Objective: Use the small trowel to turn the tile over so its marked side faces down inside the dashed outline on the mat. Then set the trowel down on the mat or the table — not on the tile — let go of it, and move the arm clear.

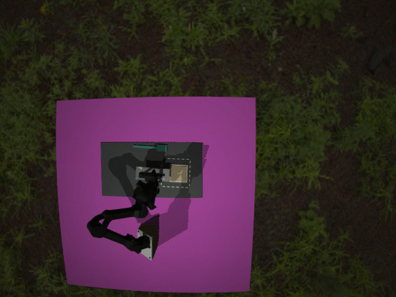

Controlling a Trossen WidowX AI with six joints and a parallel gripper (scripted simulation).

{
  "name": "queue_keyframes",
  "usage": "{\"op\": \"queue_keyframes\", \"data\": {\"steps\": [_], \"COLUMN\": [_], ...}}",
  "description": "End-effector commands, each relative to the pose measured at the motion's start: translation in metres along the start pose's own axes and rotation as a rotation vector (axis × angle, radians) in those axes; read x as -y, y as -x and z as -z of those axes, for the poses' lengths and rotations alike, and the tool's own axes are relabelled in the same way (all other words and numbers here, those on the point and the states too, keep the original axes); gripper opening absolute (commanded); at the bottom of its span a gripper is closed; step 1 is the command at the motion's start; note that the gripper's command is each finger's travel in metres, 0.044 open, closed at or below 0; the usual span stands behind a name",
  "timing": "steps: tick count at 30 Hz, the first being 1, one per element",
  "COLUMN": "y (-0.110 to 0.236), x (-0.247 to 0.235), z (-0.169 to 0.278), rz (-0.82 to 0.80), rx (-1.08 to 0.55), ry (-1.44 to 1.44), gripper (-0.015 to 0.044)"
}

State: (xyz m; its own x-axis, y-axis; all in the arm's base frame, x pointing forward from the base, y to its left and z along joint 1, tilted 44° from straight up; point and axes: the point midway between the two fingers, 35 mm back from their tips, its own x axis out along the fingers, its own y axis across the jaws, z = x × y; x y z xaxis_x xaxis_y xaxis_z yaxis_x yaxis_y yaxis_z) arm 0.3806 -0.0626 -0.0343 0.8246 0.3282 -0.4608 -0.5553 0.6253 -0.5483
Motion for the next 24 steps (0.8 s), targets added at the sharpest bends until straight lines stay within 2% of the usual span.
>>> {"op": "queue_keyframes", "data": {"steps": [1, 11, 24], "y": [-0.004, -0.012, -0.003], "x": [0.002, -0.007, 0.010], "z": [0.007, 0.017, -0.010], "rz": [0.018, 0.018, 0.018], "rx": [0.005, 0.005, 0.006], "ry": [0.012, 0.012, 0.003], "gripper": [0.0000, 0.0000, 0.0000]}}
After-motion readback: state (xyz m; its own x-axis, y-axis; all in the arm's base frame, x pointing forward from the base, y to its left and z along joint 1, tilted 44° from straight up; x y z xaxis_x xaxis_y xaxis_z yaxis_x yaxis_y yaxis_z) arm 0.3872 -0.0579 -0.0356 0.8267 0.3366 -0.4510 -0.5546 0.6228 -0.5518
